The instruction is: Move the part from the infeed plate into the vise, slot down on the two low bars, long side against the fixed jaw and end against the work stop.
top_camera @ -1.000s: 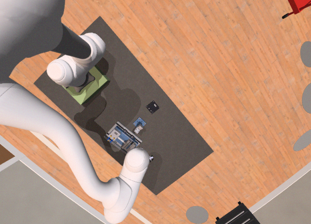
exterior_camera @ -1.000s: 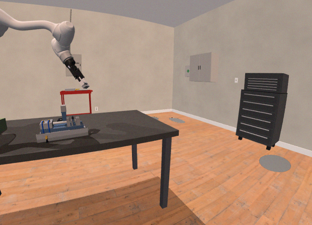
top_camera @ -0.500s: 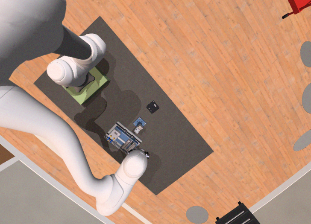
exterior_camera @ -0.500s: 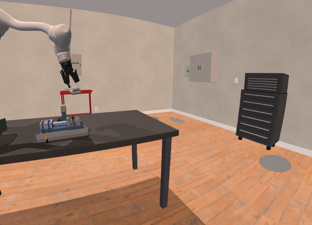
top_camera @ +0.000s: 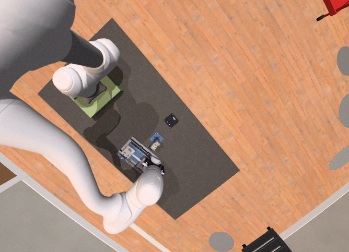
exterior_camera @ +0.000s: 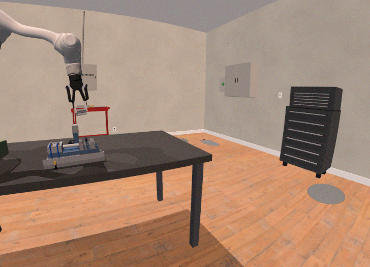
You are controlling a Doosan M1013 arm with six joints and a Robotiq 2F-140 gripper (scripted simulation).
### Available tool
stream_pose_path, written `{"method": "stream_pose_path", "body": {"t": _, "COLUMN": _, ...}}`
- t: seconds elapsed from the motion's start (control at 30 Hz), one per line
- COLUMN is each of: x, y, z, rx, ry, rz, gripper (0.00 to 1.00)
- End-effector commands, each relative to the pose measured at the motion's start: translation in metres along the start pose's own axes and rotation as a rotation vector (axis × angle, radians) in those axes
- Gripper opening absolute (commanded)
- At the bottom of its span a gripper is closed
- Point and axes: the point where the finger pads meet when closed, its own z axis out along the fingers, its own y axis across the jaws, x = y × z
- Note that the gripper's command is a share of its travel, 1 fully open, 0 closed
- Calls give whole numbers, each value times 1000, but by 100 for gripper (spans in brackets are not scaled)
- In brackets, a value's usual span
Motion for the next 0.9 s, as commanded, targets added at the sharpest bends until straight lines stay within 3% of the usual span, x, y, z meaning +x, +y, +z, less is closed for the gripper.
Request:
{"method": "stream_pose_path", "body": {"t": 0.0, "x": 9, "y": -11, "z": 4, "rx": 27, "ry": 38, "rz": 59, "gripper": 0}}
{"method": "stream_pose_path", "body": {"t": 0.43, "x": 37, "y": -26, "z": 2, "rx": 82, "ry": 137, "rz": 213, "gripper": 0}}
{"method": "stream_pose_path", "body": {"t": 0.87, "x": 48, "y": -30, "z": 0, "rx": 103, "ry": 172, "rz": 267, "gripper": 0}}
